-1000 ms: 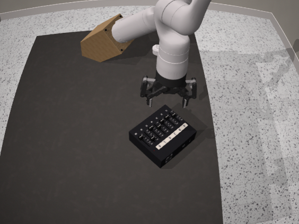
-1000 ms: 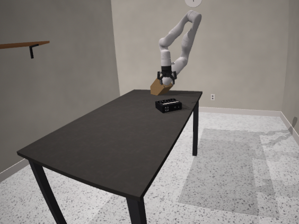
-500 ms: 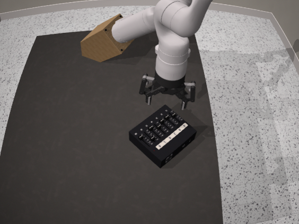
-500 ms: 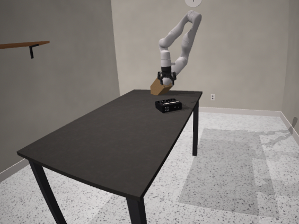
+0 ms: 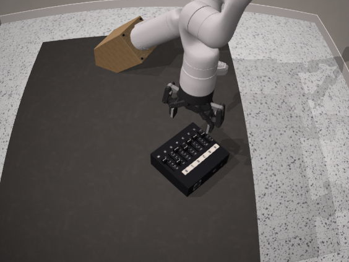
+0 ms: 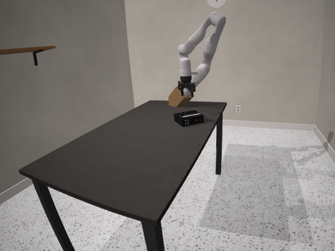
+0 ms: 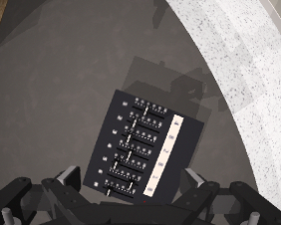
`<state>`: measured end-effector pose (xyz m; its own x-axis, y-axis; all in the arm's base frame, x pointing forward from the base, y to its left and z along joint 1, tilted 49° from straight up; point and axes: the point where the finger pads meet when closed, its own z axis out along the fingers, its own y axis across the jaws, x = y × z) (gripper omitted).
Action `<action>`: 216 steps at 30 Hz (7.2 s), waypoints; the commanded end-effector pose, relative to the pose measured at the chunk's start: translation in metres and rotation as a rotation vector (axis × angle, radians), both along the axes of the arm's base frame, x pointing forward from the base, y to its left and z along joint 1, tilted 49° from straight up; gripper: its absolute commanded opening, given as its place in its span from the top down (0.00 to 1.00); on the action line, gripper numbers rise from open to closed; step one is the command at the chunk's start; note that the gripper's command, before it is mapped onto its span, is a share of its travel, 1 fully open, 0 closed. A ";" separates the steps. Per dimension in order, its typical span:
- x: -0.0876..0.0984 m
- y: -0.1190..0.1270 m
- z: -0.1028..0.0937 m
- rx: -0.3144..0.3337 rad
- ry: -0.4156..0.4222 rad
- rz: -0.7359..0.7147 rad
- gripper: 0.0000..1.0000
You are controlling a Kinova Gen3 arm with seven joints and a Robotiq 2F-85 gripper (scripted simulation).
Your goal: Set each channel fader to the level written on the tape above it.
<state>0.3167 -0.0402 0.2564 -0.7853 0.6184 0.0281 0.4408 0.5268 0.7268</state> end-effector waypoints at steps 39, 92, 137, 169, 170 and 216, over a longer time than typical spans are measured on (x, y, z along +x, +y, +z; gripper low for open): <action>-0.008 0.023 -0.042 0.384 0.763 -0.781 0.00; -0.015 0.032 -0.066 0.599 1.208 -1.404 0.00; -0.015 0.032 -0.066 0.599 1.209 -1.405 0.00; -0.015 0.032 -0.065 0.594 1.202 -1.393 0.00; -0.015 0.032 -0.065 0.594 1.202 -1.393 0.00; -0.009 0.024 -0.044 0.319 0.661 -0.614 0.00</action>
<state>0.3075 -0.0094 0.2106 -0.0673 0.8028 0.5925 0.9550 -0.1202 0.2713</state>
